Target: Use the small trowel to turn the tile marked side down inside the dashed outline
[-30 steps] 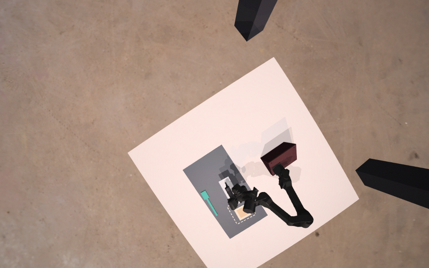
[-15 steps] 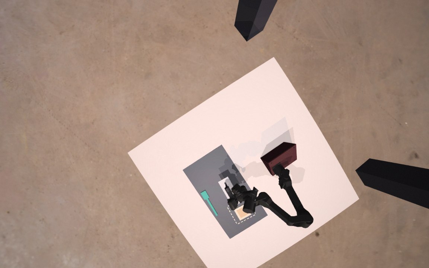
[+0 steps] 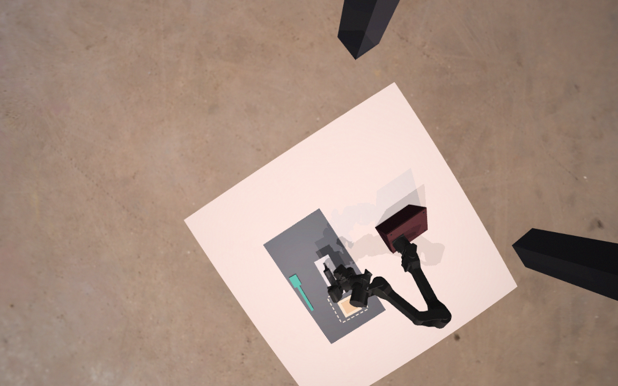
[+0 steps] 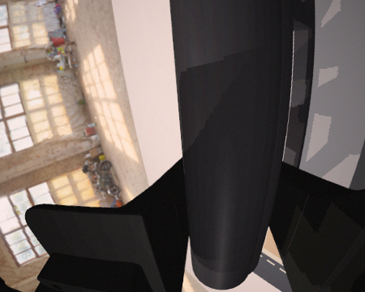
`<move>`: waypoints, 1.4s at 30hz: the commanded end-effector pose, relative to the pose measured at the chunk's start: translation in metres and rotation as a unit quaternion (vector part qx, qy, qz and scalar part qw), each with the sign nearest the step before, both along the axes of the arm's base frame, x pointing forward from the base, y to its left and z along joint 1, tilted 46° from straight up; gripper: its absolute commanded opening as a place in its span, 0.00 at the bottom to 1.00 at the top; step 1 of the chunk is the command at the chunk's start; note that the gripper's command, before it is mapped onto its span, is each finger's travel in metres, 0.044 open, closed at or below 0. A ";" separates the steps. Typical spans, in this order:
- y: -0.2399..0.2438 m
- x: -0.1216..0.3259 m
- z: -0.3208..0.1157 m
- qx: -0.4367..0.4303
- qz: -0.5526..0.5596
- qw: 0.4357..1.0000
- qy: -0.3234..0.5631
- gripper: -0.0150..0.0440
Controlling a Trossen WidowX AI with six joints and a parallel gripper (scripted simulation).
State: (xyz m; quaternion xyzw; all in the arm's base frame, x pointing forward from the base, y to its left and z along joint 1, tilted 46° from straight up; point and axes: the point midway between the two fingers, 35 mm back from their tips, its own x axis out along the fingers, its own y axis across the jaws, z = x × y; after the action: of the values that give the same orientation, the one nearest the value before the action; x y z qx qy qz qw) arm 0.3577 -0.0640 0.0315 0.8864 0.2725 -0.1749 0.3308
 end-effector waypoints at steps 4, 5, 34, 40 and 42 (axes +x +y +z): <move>-0.004 0.002 0.002 -0.005 -0.002 1.000 -0.006 0.25; -0.004 0.002 0.002 -0.005 -0.002 1.000 -0.006 0.25; -0.032 0.022 -0.042 0.050 -0.107 0.984 0.136 0.25; -0.045 0.028 -0.061 0.064 -0.154 0.967 0.193 0.25; -0.049 0.029 -0.068 0.066 -0.166 0.961 0.211 0.25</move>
State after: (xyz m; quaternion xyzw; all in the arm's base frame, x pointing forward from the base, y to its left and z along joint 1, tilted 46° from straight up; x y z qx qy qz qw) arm 0.3802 -0.1011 -0.0291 0.8862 0.2176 -0.3620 0.1903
